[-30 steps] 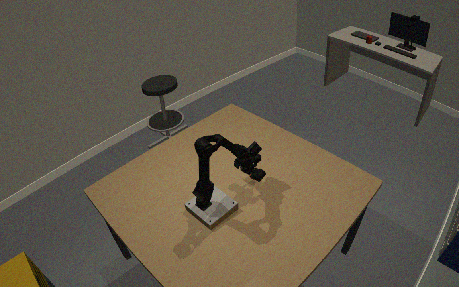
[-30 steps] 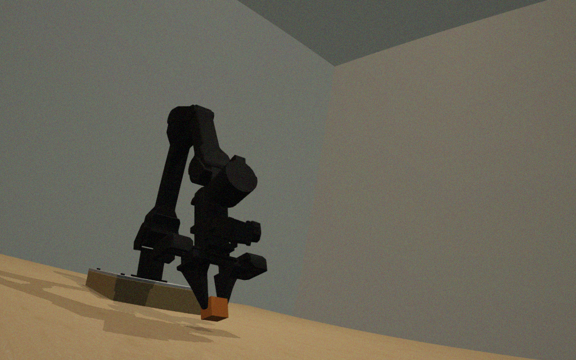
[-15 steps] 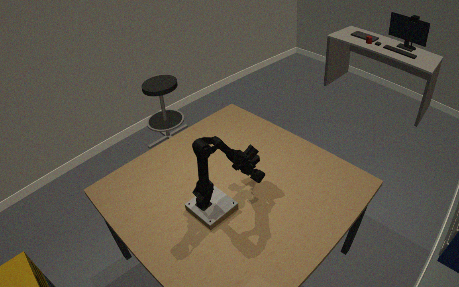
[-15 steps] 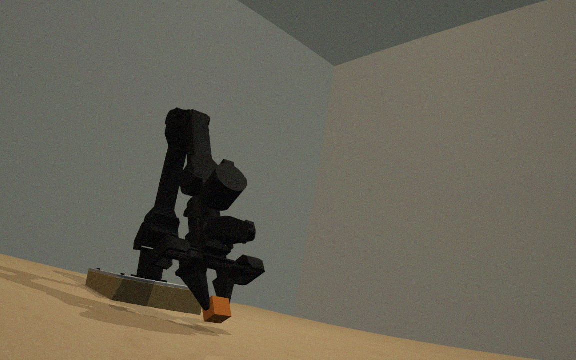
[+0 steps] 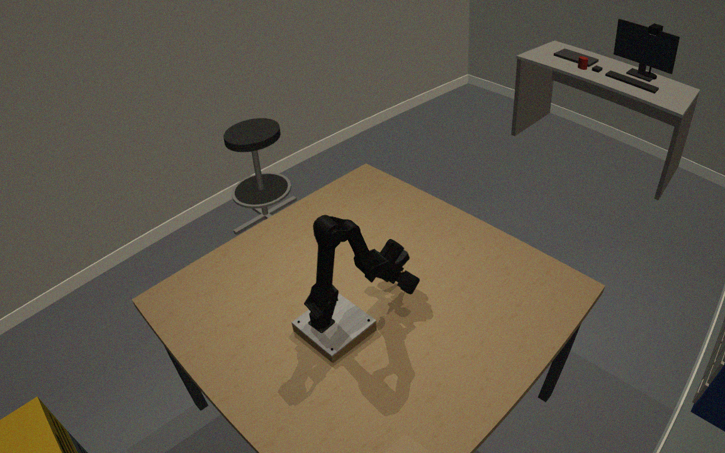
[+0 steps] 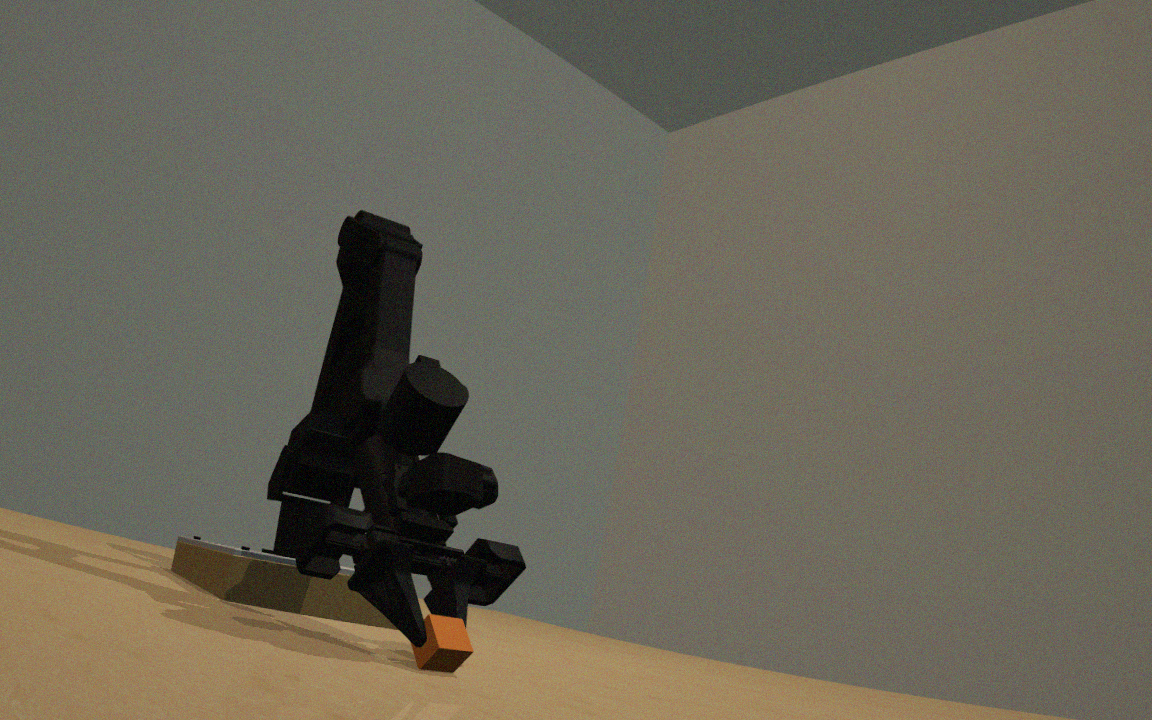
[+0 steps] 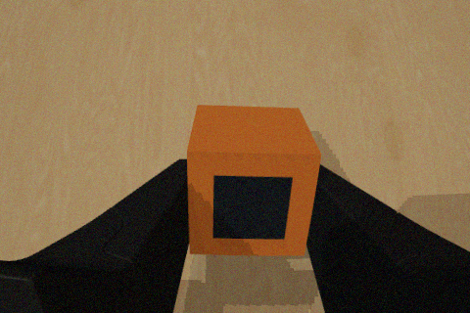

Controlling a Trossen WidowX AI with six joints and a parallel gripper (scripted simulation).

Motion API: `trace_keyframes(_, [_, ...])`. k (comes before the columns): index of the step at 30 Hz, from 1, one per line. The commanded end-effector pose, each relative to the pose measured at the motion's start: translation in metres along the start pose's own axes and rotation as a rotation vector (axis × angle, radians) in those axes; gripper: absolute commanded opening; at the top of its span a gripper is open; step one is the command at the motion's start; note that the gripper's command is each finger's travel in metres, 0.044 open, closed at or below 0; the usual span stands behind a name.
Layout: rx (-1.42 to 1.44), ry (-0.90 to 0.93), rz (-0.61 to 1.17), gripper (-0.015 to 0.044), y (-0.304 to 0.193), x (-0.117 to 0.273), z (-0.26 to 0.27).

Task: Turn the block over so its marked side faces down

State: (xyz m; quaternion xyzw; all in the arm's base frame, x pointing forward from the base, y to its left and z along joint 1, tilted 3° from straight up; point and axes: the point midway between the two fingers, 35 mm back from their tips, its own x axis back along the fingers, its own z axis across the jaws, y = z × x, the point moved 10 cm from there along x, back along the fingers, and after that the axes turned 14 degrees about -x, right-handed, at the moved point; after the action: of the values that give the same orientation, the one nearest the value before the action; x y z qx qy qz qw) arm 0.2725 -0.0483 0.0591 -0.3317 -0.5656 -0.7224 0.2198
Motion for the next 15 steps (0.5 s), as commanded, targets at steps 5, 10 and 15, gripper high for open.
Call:
trace_keyframes(5, [0.002,0.028,-0.097,0.0000,-0.021,-0.002,-0.005])
trace_keyframes(10, [0.005,0.045,-0.165,0.0000,-0.030,0.001,-0.007])
trace_keyframes(15, [0.008,0.061,-0.232,0.0000,-0.039,0.006,-0.008])
